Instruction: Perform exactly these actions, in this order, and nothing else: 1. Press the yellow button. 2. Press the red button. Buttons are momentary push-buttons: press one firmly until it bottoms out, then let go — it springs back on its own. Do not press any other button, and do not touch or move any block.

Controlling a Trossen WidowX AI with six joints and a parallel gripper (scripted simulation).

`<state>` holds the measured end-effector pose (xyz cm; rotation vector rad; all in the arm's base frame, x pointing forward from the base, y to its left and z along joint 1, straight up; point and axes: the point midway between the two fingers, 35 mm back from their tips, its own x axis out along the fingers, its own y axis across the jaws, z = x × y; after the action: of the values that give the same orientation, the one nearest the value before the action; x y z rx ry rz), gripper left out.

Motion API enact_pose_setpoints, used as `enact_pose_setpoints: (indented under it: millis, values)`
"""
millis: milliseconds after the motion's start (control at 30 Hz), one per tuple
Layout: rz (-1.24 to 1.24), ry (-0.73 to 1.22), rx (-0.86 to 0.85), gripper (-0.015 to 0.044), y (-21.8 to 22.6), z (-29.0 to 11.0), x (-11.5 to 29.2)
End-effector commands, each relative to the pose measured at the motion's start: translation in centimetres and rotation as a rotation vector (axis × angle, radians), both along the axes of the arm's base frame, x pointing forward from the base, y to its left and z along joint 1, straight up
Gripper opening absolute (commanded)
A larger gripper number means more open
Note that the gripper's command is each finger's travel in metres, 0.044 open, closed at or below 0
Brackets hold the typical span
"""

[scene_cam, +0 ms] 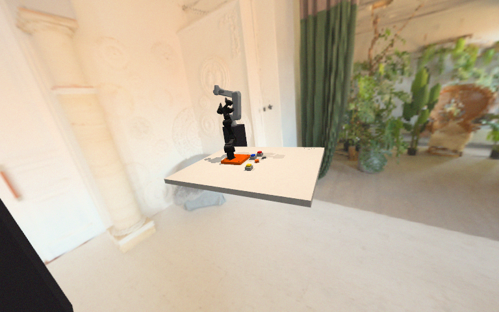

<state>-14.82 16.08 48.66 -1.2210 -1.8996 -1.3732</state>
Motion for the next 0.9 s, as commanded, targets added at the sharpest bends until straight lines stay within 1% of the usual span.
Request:
enact_pose_setpoints:
  millis: [0,233,300,467,567,667,867]
  values:
    - [0.000,0.005,0.007,0.0400,-0.2,0.2,0.1]
    - [0.023,0.210,0.255,0.0400,-7.4,5.2,4.9]
    - [0.053,0.317,0.363,0.0400,-10.7,7.0,7.5]
    - [0.113,0.535,0.568,0.0400,-17.2,9.0,13.4]
    - [0.151,0.673,0.691,0.0400,-21.0,9.2,17.5]
    - [0.189,0.814,0.813,0.0400,-24.4,8.5,21.6]
    - [0.261,1.114,1.056,0.0400,-30.1,4.7,30.1]
